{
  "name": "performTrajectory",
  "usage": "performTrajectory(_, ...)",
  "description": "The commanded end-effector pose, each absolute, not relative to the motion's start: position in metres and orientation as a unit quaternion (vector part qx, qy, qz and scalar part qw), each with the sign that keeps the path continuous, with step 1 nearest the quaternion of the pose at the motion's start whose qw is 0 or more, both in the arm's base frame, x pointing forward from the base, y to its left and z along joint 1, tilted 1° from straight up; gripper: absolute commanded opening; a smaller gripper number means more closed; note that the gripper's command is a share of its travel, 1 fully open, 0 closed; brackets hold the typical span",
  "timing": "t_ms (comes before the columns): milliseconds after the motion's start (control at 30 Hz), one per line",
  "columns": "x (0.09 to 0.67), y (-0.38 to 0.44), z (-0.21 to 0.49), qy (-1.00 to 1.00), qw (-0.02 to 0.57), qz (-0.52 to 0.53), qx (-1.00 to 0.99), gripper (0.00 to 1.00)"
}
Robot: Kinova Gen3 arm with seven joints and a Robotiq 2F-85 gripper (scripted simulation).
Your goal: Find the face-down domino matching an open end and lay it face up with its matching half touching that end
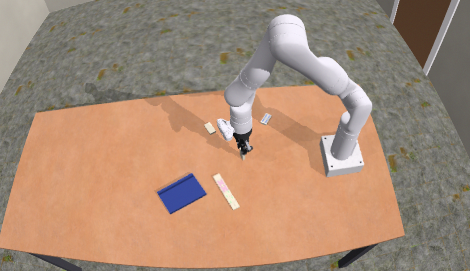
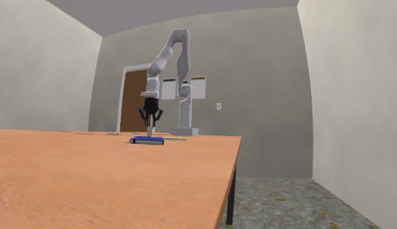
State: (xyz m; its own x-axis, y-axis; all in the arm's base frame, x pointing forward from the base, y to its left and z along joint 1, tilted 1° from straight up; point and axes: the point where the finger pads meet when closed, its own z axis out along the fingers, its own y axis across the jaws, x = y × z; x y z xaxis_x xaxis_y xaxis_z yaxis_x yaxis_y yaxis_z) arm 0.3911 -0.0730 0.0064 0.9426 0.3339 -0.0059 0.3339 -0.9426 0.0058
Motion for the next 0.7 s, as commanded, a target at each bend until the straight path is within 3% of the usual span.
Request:
performTrajectory(0,0.3914,-0.0730,0.0068,0.169,0.003,-0.001,0.986,0.35)
performTrajectory(667,0.3905,-0.0733,0.0069,0.169,0.002,0.006,0.986,0.35)
